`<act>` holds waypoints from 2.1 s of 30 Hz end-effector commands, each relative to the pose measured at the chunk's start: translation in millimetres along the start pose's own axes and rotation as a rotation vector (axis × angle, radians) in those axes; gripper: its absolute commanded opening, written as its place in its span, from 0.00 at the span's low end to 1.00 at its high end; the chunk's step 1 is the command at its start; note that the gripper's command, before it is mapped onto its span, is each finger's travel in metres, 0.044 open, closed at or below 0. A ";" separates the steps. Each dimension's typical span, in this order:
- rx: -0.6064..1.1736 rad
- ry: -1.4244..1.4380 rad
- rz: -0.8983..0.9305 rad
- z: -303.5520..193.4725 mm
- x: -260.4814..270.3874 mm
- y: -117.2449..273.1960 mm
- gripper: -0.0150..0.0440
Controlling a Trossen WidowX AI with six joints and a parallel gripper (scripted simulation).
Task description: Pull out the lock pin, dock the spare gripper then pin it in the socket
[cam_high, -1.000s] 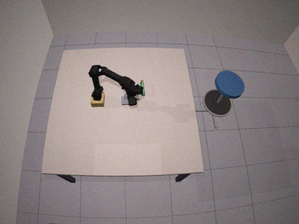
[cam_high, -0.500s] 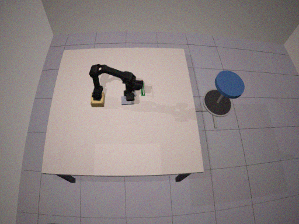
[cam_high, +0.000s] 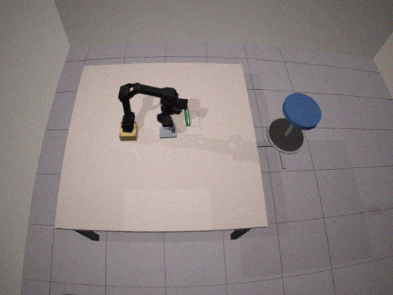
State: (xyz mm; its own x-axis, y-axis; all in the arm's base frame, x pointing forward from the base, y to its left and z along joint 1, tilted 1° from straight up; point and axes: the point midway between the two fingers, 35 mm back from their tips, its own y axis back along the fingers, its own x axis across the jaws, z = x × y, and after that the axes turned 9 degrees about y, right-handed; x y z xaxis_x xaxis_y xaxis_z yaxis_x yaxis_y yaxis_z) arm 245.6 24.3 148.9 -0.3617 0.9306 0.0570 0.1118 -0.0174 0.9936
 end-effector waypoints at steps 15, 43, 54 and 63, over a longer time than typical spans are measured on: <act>0.140 -0.021 -0.022 -10.8 8.7 4.9 0.25; 0.161 -0.035 -0.010 10.7 4.3 -23.6 0.25; 0.160 -0.035 -0.010 18.8 2.3 -36.0 0.25; 0.159 -0.035 -0.010 25.1 0.7 -45.1 0.25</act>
State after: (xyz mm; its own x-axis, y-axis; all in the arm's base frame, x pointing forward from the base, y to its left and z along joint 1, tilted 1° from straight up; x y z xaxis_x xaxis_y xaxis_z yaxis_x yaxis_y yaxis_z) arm 262.5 33.9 104.0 -0.3375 0.9406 0.0383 0.2552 0.0523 0.9655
